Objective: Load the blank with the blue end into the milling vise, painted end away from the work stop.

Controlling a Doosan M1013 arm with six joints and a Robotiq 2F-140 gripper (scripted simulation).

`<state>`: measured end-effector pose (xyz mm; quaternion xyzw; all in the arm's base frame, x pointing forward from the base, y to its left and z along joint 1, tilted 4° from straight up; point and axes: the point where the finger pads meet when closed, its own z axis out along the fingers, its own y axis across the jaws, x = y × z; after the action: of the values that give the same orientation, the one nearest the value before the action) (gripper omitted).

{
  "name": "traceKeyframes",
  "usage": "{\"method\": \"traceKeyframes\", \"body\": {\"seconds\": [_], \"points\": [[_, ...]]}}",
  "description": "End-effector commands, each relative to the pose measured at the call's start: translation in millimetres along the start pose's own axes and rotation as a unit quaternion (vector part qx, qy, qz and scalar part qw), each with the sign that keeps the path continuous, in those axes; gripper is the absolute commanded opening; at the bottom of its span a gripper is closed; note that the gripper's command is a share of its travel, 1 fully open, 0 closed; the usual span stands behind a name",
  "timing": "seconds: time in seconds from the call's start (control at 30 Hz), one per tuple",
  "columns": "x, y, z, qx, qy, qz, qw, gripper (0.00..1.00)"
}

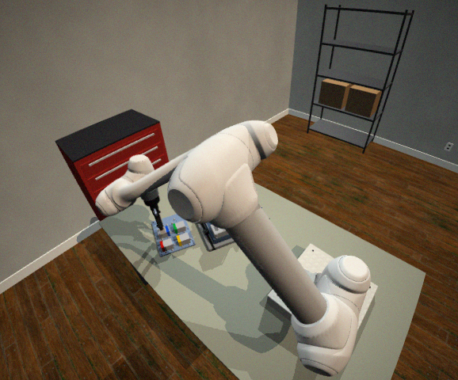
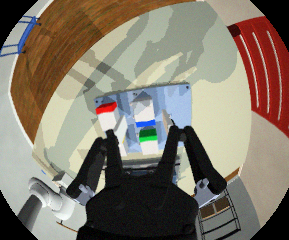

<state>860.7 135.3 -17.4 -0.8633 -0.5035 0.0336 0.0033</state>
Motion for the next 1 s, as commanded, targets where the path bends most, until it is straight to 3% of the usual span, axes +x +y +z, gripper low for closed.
{"method": "traceKeyframes", "body": {"seconds": [0.0,0.33,0.97], "points": [[0.0,0.0,7.1,0.0,0.0,0.0,1.0,0.49],[-0.1,-0.1,37.1,0.0,0.0,0.0,1.0,0.49],[0.0,-0.1,43.6,0.0,0.0,0.0,1.0,0.49]]}}
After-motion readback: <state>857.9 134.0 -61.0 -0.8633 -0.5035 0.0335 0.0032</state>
